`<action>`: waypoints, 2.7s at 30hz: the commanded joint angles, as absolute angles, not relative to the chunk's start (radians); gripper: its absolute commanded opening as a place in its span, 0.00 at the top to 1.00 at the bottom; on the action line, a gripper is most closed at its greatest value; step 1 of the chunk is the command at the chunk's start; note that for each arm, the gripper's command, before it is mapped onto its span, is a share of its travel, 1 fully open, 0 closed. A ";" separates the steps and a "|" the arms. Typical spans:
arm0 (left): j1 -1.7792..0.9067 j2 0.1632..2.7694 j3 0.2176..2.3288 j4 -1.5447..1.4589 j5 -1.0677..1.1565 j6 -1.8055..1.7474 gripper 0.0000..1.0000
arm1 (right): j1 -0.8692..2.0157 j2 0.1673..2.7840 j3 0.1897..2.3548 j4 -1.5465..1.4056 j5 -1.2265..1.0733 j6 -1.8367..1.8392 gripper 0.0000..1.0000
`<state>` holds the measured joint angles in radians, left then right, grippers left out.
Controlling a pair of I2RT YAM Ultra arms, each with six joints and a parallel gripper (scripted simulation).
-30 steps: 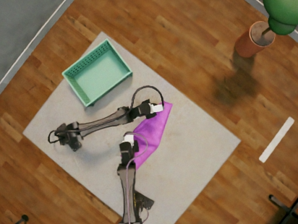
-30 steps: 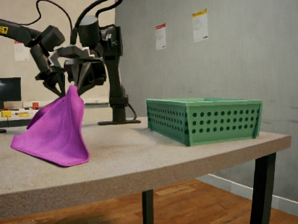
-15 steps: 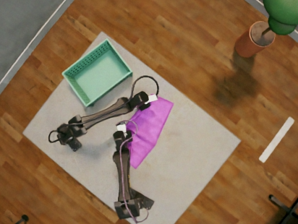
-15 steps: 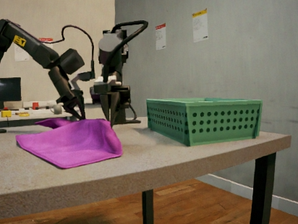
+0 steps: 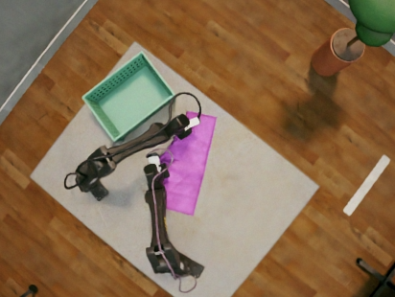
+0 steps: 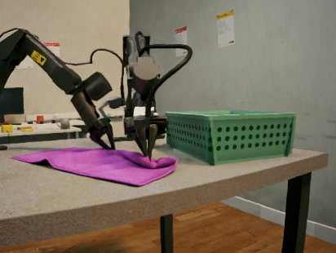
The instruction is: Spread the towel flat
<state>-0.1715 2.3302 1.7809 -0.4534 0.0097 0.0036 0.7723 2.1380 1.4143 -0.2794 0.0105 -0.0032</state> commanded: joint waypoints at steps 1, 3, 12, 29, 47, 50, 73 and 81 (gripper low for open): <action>-0.157 2.329 1.743 -0.376 -0.009 -0.009 1.00 | 0.793 2.156 1.472 -0.243 -0.010 0.001 1.00; -0.158 2.331 1.743 -0.374 -0.010 -0.009 1.00 | 0.793 2.159 1.476 -0.243 -0.010 0.001 1.00; -0.140 2.327 1.712 -0.349 -0.010 -0.009 1.00 | 0.803 2.202 1.520 -0.270 -0.010 0.001 1.00; -0.139 2.283 1.780 -0.426 -0.010 -0.009 0.36 | 0.794 2.150 1.580 -0.345 -0.004 0.001 0.36; -0.215 2.276 2.001 -0.653 -0.003 -0.007 0.36 | 0.752 1.967 1.535 -0.529 -0.002 0.004 0.36; -0.215 2.281 2.011 -0.660 -0.001 -0.008 0.36 | 0.750 1.959 1.527 -0.528 -0.003 0.002 0.36; -0.303 2.239 1.956 -0.526 -0.003 -0.008 0.36 | 0.690 1.745 1.401 -0.571 -0.005 -0.001 0.36; -0.303 2.239 1.956 -0.526 -0.003 -0.009 0.36 | 0.690 1.745 1.401 -0.571 -0.005 -0.001 0.36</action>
<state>-0.2993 2.2478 1.9755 -0.5098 -0.0010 0.0017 0.6861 1.7752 1.3865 -0.5781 -0.0006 -0.0029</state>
